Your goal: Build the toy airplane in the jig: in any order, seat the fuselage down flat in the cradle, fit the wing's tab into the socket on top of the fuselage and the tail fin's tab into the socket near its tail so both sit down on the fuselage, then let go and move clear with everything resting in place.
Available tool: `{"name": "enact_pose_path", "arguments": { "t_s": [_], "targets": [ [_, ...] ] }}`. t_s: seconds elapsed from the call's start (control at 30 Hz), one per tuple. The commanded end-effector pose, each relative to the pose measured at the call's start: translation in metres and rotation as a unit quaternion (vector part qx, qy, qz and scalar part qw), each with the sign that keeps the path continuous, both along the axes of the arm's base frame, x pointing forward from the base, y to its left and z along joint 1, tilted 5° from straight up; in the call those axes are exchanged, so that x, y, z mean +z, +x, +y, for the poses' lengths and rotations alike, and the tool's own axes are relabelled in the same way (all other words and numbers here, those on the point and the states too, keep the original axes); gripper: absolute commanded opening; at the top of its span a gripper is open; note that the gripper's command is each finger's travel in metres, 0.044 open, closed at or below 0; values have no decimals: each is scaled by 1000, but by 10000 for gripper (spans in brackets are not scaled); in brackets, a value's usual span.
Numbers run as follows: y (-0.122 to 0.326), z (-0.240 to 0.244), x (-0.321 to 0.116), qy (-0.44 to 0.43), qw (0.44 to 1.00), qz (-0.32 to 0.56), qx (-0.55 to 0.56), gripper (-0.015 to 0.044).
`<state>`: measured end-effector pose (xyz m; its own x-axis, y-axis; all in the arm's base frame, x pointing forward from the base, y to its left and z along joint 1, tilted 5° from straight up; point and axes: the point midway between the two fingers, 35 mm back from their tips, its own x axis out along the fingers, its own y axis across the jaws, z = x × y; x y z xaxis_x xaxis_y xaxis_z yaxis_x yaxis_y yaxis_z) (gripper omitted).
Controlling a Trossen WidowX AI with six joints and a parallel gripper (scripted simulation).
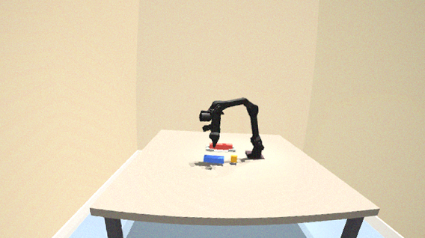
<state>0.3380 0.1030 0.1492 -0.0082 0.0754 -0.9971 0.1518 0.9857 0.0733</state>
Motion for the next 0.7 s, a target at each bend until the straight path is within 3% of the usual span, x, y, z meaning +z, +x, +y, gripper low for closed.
{"name": "enact_pose_path", "arguments": {
  "t_s": [0.0,0.13,0.3,0.67],
  "targets": [
    [-1,14,1,2,1000,2,-12,440],
    [-1,14,0,2,1000,2,-12,440],
    [-2,18,-40,3,1000,2,-12,440],
    [-2,19,-59,3,1000,2,-12,440]
  ]
}}
